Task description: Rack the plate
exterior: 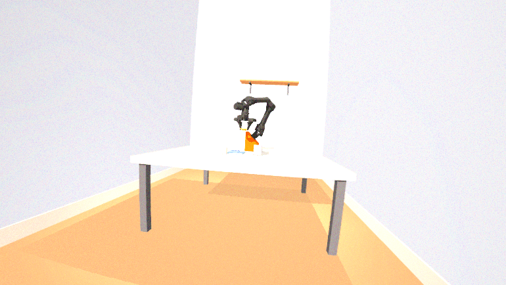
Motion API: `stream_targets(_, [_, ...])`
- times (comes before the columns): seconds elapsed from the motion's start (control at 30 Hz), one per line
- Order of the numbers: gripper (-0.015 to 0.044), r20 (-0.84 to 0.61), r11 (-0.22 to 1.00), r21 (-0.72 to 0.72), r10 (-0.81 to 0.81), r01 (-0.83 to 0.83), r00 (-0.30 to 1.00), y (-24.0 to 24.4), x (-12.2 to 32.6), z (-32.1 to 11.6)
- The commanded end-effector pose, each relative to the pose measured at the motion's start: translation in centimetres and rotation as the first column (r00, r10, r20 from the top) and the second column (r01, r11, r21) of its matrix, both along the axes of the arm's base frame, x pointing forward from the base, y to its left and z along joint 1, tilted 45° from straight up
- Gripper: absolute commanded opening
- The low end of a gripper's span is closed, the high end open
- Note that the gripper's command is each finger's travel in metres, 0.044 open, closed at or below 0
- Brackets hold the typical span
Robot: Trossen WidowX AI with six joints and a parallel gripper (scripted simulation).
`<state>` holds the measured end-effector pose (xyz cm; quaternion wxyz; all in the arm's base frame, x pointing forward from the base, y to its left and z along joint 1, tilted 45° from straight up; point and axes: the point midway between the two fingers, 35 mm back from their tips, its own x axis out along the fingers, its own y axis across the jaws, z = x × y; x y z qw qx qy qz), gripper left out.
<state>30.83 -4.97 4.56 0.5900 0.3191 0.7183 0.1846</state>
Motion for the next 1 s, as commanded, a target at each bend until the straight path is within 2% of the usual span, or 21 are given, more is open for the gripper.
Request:
stream_targets(0.0, [0.0000,-0.091,0.995,-0.014,-0.100,0.099,0.991,1.2,-0.5,1.4])
stream_targets(0.23, [0.0000,-0.246,0.961,-0.069,-0.276,0.267,0.929,3.4,-1.4,3.8])
stream_targets(0.47, [0.0000,-0.382,0.898,-0.147,-0.438,0.414,0.814,5.4,-2.7,5.9])
stream_targets(0.97, [0.0000,-0.582,0.687,-0.373,-0.696,0.623,0.420,9.6,-6.4,9.8])
